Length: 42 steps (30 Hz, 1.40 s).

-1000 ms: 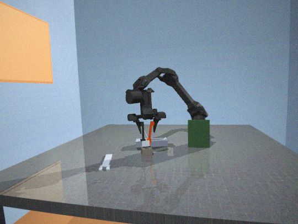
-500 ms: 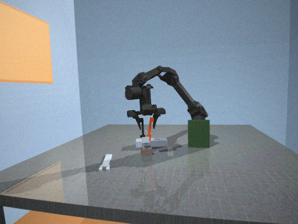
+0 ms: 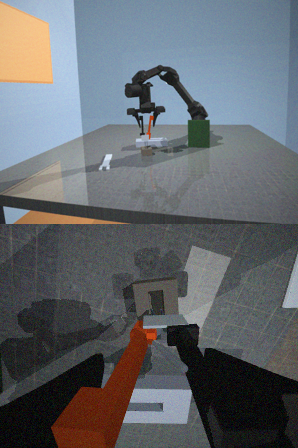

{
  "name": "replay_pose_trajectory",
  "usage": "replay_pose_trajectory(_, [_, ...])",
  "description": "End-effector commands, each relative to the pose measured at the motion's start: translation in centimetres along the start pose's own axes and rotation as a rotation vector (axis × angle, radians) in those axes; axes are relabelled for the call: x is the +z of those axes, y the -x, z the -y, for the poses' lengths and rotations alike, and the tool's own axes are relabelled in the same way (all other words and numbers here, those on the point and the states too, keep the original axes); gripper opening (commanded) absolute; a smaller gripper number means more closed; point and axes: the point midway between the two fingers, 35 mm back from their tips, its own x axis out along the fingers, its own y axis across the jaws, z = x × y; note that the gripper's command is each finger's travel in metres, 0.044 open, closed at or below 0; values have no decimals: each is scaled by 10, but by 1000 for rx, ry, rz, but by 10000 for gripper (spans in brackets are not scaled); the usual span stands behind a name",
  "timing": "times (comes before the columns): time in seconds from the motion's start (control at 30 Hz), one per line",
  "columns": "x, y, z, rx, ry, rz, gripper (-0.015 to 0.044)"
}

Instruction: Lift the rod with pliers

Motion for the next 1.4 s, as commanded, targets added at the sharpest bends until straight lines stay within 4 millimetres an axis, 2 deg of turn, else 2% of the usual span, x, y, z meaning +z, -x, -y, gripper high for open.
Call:
replay_pose_trajectory(0.0, [-6,4,0,-7,-46,4,318])
replay_pose_trajectory(1.37, [-50,7,-4,-10,-529,16,318])
